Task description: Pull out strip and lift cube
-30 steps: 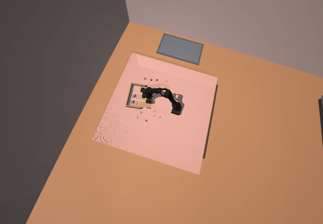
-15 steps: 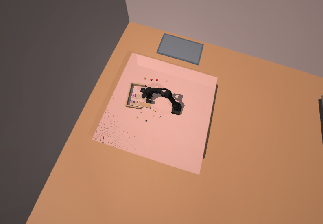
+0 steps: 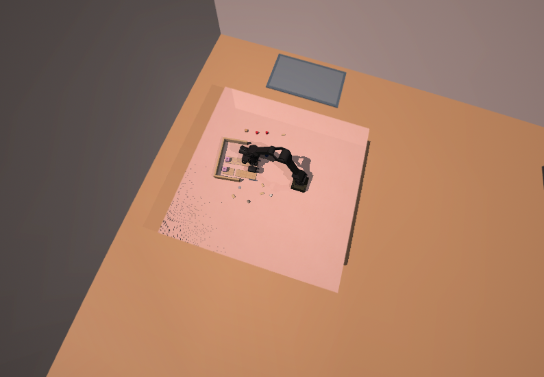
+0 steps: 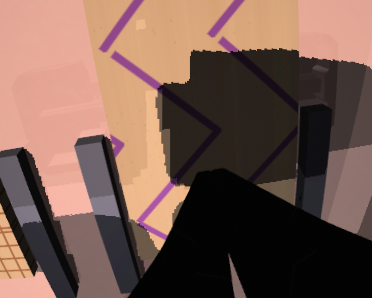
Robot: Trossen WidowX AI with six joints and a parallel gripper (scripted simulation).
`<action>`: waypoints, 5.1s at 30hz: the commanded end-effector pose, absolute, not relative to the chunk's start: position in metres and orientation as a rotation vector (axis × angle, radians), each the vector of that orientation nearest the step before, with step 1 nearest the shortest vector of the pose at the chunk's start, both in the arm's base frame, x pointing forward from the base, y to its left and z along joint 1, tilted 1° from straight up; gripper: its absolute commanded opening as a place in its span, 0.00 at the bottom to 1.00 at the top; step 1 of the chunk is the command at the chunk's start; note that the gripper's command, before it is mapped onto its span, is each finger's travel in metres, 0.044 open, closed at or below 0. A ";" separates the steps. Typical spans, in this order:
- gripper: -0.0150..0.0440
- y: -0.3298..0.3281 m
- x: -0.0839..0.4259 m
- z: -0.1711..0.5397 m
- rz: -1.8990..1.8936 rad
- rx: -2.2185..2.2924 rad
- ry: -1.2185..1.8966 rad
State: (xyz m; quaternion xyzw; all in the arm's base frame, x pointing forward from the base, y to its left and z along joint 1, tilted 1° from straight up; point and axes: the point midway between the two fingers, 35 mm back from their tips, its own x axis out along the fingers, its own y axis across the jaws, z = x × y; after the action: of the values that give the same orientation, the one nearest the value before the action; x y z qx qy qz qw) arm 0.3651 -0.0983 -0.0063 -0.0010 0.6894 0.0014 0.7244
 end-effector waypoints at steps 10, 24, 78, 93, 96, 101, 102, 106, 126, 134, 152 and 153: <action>0.25 -0.099 0.365 -0.009 0.000 -0.004 1.522; 0.25 -0.099 0.362 -0.010 0.000 -0.004 1.522; 0.25 -0.098 0.280 -0.017 0.000 -0.004 1.528; 0.25 -0.098 0.258 -0.019 0.000 -0.004 1.530; 0.25 -0.098 0.254 -0.019 0.000 -0.004 1.530; 0.25 -0.099 0.247 -0.019 0.000 -0.004 1.530; 0.25 -0.099 0.245 -0.019 0.000 -0.004 1.530; 0.25 -0.099 0.240 -0.020 0.000 -0.004 1.531; 0.25 -0.099 0.210 -0.021 0.000 -0.004 1.533; 0.25 -0.099 0.198 -0.022 0.000 -0.004 1.534; 0.25 -0.099 0.181 -0.022 0.000 -0.004 1.535; 0.25 -0.099 0.181 -0.022 0.000 -0.004 1.535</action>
State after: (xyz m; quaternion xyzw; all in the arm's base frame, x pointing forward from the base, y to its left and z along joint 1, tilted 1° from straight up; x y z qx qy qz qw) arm 0.1910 -0.1020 -0.0171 -0.0048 0.6835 -0.0033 0.7300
